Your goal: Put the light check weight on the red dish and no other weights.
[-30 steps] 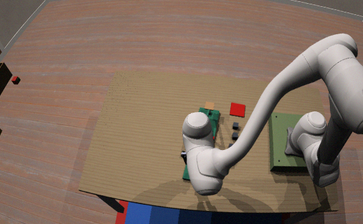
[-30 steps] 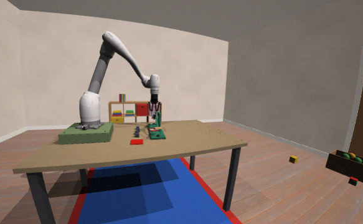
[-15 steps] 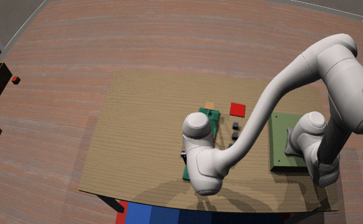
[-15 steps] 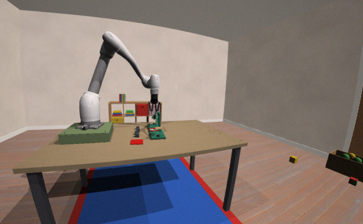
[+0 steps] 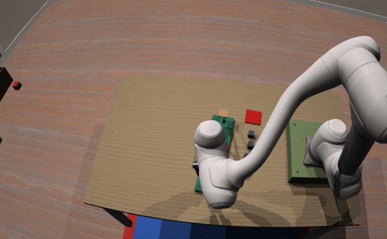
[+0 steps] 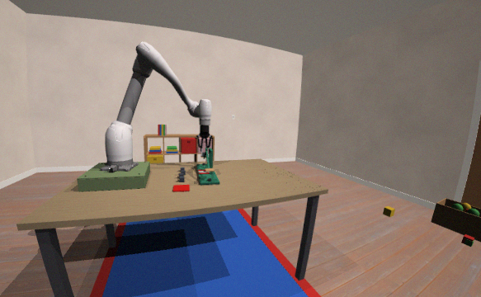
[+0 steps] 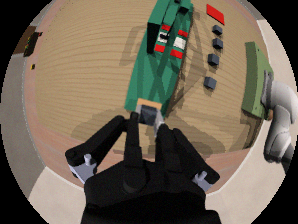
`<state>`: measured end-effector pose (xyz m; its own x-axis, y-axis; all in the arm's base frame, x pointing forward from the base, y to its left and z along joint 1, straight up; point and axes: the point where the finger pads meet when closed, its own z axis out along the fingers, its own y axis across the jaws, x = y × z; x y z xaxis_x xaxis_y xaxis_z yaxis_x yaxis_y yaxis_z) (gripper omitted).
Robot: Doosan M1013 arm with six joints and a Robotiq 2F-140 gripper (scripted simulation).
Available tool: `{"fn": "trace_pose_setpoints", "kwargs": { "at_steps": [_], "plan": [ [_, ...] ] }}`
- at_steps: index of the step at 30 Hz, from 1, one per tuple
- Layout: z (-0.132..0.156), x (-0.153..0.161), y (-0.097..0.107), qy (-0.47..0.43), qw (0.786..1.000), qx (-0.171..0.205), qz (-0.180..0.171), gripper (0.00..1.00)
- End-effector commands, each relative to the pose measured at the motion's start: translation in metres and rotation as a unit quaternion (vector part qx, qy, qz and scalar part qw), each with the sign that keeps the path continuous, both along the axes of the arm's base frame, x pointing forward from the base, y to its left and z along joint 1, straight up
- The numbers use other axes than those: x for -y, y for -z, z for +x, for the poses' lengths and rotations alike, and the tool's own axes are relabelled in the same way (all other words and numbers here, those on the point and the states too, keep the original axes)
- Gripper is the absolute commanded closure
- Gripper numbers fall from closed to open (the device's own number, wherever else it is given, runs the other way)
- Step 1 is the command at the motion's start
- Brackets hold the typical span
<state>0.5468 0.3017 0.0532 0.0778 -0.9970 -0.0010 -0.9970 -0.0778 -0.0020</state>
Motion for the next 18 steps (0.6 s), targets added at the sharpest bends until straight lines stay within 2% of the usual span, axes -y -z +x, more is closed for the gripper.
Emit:
{"fn": "trace_pose_setpoints", "kwargs": {
  "at_steps": [1, 18],
  "plan": [
    [0.001, 0.002, 0.004, -0.001, 1.000, 0.001, 0.001, 0.76],
    [0.001, 0.008, 0.015, -0.001, 1.000, 0.001, 0.001, 0.76]
  ]
}}
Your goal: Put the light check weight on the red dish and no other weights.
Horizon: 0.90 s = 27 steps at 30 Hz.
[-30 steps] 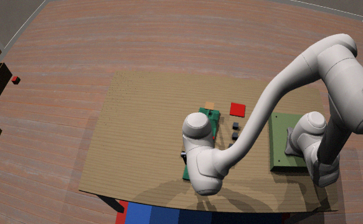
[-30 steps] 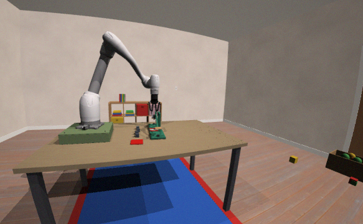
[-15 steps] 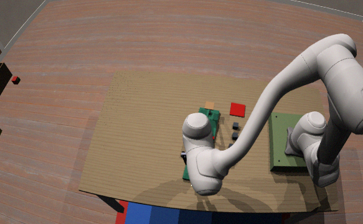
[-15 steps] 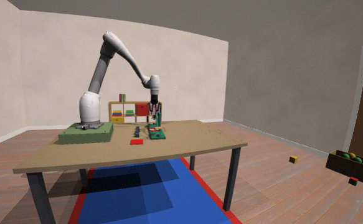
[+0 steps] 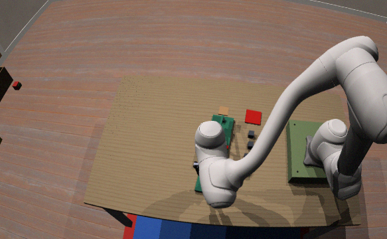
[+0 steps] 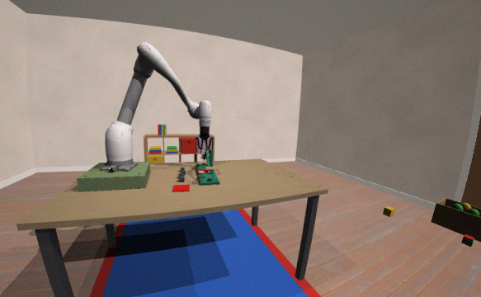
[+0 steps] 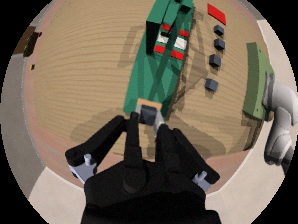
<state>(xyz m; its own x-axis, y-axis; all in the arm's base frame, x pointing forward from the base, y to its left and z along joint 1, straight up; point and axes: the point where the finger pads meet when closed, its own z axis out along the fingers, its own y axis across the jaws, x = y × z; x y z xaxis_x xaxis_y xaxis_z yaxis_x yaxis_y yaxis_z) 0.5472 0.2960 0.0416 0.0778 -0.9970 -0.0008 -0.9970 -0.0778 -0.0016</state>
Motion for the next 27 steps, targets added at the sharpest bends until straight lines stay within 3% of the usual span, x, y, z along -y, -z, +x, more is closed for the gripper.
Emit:
{"fn": "trace_pose_setpoints", "kwargs": {
  "at_steps": [1, 27],
  "plan": [
    [0.001, 0.002, 0.003, -0.001, 1.000, 0.001, 0.001, 0.76],
    [0.002, 0.012, 0.020, -0.001, 1.000, 0.001, 0.001, 0.76]
  ]
}}
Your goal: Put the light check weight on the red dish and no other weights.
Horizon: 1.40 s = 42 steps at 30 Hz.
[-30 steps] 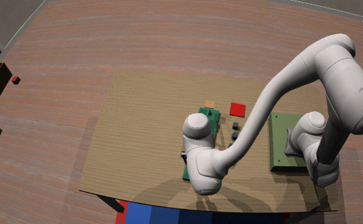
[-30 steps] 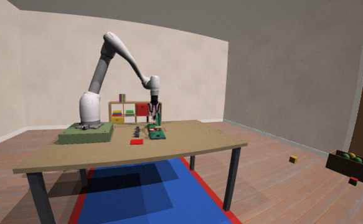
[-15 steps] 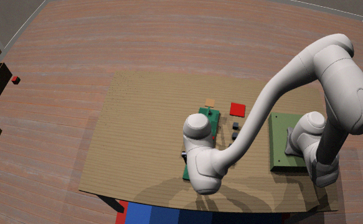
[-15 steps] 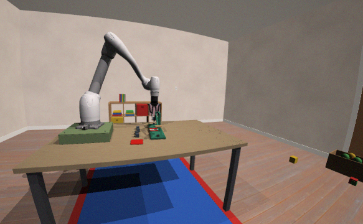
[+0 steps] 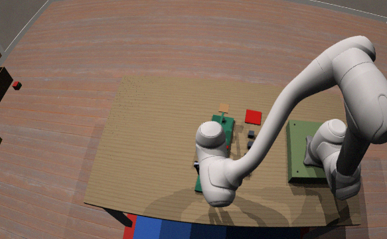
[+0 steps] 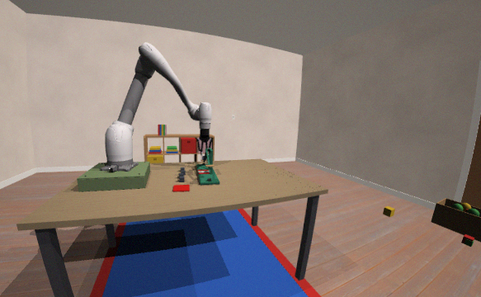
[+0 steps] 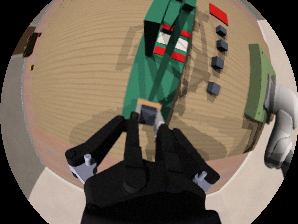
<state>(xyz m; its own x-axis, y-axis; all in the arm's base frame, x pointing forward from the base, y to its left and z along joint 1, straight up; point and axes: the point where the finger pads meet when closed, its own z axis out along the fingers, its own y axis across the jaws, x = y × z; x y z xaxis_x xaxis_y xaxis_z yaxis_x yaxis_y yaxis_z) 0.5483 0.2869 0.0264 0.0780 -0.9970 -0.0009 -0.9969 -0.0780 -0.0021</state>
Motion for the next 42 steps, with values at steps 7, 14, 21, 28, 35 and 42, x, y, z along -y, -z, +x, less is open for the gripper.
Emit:
{"fn": "trace_pose_setpoints", "kwargs": {
  "at_steps": [7, 14, 21, 28, 35, 42],
  "plan": [
    [0.001, 0.006, 0.008, -0.001, 1.000, 0.001, 0.001, 0.76],
    [0.001, 0.008, 0.012, -0.001, 1.000, 0.001, 0.001, 0.76],
    [0.002, 0.012, 0.017, -0.001, 1.000, 0.001, 0.001, 0.76],
    [0.002, 0.013, 0.017, -0.001, 1.000, 0.001, 0.001, 0.76],
    [0.002, 0.013, 0.017, -0.001, 1.000, 0.001, 0.001, 0.76],
    [0.002, 0.013, 0.017, -0.001, 1.000, 0.001, 0.001, 0.76]
  ]
}}
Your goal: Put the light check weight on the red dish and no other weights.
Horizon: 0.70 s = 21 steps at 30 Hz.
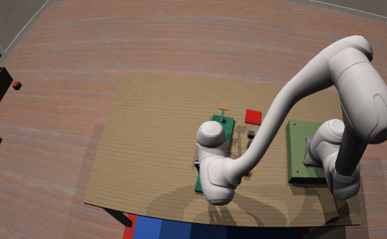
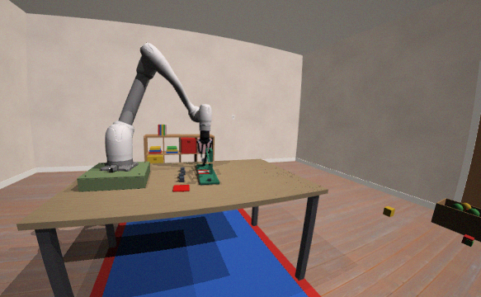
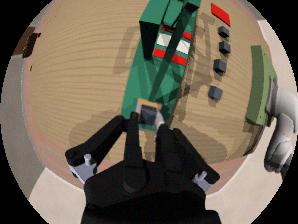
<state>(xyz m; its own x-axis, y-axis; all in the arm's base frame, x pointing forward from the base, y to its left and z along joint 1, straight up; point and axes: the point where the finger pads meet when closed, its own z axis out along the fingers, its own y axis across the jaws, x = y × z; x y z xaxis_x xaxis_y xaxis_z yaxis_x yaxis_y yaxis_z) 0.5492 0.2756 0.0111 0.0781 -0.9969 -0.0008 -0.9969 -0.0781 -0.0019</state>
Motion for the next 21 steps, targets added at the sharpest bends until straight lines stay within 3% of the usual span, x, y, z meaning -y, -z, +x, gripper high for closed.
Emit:
{"fn": "trace_pose_setpoints", "kwargs": {
  "at_steps": [1, 15, 21],
  "plan": [
    [0.0008, 0.0012, 0.0020, -0.001, 1.000, 0.001, 0.001, 0.76],
    [0.0008, 0.0012, 0.0020, -0.001, 1.000, 0.001, 0.001, 0.76],
    [0.0008, 0.0012, 0.0020, -0.001, 1.000, 0.001, 0.001, 0.71]
  ]
}}
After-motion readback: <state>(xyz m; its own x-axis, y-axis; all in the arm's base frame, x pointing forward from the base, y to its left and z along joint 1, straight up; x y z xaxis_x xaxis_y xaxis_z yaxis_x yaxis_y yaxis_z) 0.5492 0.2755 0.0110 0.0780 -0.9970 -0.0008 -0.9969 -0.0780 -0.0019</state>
